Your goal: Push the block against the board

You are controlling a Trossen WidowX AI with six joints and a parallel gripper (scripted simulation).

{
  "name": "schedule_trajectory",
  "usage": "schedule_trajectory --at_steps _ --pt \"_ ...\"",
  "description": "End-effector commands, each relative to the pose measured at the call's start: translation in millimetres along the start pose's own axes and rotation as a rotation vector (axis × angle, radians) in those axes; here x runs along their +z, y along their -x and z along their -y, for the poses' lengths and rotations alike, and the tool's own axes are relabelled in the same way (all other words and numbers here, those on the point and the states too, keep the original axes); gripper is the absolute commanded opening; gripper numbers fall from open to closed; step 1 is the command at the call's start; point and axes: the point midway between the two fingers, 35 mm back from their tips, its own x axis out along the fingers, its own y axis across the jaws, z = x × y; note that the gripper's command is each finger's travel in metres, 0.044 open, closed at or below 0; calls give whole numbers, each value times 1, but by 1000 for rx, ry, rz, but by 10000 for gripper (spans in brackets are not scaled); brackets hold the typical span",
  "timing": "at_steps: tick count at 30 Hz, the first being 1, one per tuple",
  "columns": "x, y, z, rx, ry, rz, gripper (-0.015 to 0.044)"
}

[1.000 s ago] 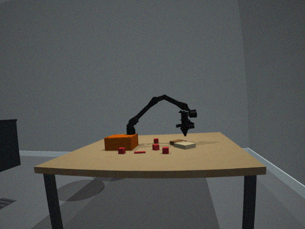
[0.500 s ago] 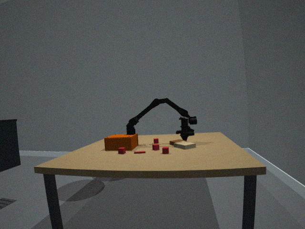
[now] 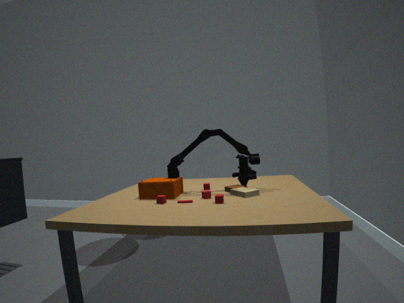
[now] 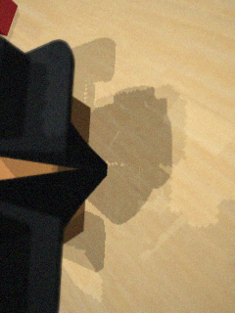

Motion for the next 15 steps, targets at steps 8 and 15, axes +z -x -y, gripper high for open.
schedule_trajectory --at_steps 8,15 --pt "-9 2 1 -5 6 5 0" --pt "-15 2 1 -5 6 4 0"
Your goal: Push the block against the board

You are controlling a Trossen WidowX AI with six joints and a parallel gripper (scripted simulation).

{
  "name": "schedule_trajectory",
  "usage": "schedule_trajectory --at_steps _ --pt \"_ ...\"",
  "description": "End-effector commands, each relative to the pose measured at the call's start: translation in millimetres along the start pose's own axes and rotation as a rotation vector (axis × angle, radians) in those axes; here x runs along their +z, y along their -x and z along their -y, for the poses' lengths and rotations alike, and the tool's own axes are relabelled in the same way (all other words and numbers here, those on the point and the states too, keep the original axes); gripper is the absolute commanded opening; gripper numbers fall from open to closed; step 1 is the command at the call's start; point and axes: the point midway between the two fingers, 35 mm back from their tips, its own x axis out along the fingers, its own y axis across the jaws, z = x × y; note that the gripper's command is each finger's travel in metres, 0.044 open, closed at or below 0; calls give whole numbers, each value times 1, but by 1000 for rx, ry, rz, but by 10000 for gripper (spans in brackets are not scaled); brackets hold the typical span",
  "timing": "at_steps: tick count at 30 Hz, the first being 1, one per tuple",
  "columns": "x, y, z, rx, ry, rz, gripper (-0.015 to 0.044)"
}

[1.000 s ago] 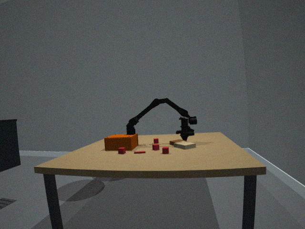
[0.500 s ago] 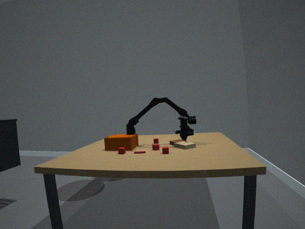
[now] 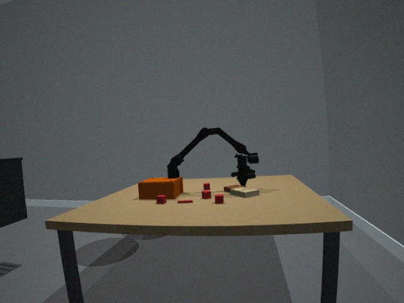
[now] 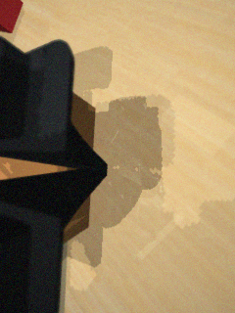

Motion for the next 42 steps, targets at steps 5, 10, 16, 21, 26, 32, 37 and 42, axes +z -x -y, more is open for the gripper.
schedule_trajectory --at_steps 5,10,16,21,26,32,37,42 --pt "-11 -2 1 1 2 -9 0" --pt "-15 -2 1 1 2 -10 0" --pt "-21 -2 0 1 2 -10 0" --pt "-25 -2 0 1 2 -11 0" --pt "-29 -2 0 1 2 -11 0" --pt "-34 -2 -1 1 2 -12 0" --pt "-28 -2 0 1 2 -11 0" --pt "-20 -2 1 1 2 -10 0"
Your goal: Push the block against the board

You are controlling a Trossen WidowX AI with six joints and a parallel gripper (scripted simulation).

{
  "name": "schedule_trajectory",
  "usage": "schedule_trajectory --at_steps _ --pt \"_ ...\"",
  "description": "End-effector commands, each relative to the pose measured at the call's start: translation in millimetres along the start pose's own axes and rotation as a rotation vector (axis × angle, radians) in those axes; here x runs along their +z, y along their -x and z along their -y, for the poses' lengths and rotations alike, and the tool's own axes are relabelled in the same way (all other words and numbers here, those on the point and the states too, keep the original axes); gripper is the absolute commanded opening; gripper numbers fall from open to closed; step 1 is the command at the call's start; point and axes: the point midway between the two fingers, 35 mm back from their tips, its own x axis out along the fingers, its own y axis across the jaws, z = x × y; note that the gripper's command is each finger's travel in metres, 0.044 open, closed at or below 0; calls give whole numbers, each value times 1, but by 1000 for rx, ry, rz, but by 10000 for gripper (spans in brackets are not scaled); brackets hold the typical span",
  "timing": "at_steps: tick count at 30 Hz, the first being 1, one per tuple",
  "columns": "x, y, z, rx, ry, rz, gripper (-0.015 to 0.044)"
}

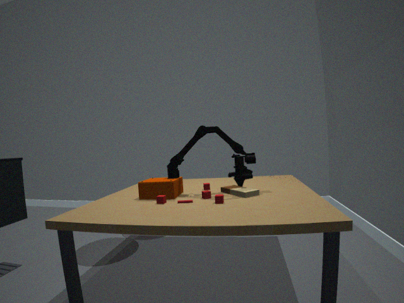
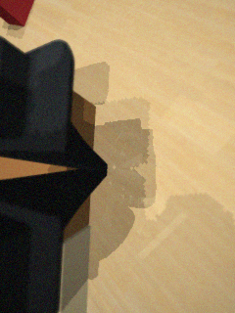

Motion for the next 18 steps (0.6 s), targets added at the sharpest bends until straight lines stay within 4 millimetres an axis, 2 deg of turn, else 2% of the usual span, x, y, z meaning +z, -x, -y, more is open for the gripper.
schedule_trajectory --at_steps 1,18 --pt "5 -3 0 3 -2 -9 0" --pt "33 -3 0 2 -2 -7 0"
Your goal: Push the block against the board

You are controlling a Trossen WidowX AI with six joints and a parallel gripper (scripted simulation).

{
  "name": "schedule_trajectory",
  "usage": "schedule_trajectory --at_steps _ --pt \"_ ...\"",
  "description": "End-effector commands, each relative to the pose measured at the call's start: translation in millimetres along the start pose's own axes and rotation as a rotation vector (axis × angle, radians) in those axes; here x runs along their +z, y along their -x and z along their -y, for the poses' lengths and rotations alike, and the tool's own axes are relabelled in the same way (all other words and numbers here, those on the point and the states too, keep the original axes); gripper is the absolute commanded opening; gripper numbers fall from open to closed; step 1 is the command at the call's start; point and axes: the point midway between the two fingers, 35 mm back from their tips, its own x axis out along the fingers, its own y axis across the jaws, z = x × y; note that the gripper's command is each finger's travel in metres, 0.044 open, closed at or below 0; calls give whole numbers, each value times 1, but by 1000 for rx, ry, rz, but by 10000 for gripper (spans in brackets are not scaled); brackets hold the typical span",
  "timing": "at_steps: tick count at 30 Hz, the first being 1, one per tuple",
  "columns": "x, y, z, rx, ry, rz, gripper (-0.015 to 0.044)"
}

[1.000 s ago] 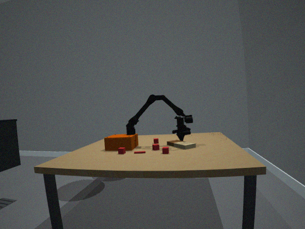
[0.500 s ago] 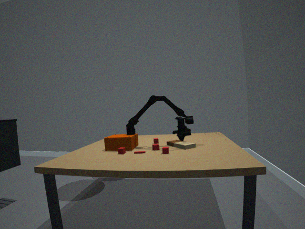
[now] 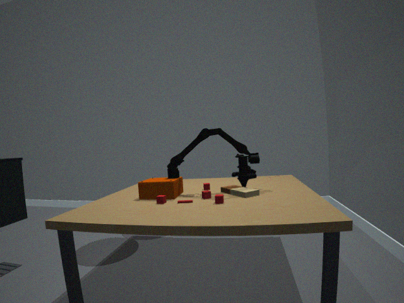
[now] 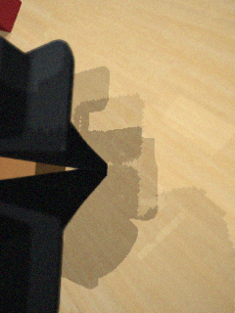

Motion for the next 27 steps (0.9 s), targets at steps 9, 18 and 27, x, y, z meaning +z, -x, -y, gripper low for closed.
schedule_trajectory --at_steps 9,18,27 --pt "12 12 0 0 -1 -1 0" --pt "12 53 0 0 -5 -5 0" --pt "1 55 -12 -1 -259 4 0"
